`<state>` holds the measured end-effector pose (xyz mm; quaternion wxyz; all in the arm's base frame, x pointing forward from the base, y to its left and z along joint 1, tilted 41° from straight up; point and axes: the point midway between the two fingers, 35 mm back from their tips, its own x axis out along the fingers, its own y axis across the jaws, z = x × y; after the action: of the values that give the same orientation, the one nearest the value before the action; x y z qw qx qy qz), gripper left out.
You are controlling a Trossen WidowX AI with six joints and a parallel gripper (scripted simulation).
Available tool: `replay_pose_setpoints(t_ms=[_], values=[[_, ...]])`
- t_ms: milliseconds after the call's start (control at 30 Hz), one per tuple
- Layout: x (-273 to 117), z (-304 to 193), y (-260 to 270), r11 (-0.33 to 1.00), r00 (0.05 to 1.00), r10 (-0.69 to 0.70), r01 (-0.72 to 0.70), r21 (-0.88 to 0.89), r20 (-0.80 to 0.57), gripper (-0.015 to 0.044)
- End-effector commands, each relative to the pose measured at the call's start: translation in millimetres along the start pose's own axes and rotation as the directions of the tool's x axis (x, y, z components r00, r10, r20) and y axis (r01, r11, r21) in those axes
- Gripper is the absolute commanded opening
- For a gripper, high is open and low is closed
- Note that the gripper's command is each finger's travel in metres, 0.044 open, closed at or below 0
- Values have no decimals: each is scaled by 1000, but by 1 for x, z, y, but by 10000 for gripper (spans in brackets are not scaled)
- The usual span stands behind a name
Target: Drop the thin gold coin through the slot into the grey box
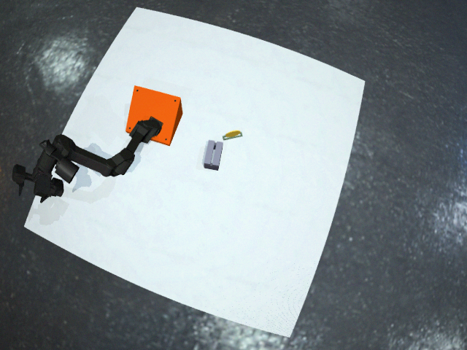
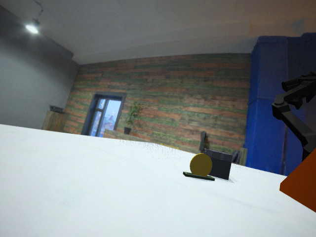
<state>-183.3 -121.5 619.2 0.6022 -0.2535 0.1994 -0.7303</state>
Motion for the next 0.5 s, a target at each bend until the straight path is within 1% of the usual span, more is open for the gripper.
replay_pose_setpoints(t_ms=[0, 133, 267, 467], values=[[0, 0, -1, 1000, 1000, -2, 2, 2, 0, 374], [-8, -8, -17, 997, 998, -63, 63, 47, 2, 269], [-28, -24, -49, 974, 982, -189, 188, 130, -3, 164], [-71, -54, -97, 890, 918, -396, 392, 234, -31, 161]])
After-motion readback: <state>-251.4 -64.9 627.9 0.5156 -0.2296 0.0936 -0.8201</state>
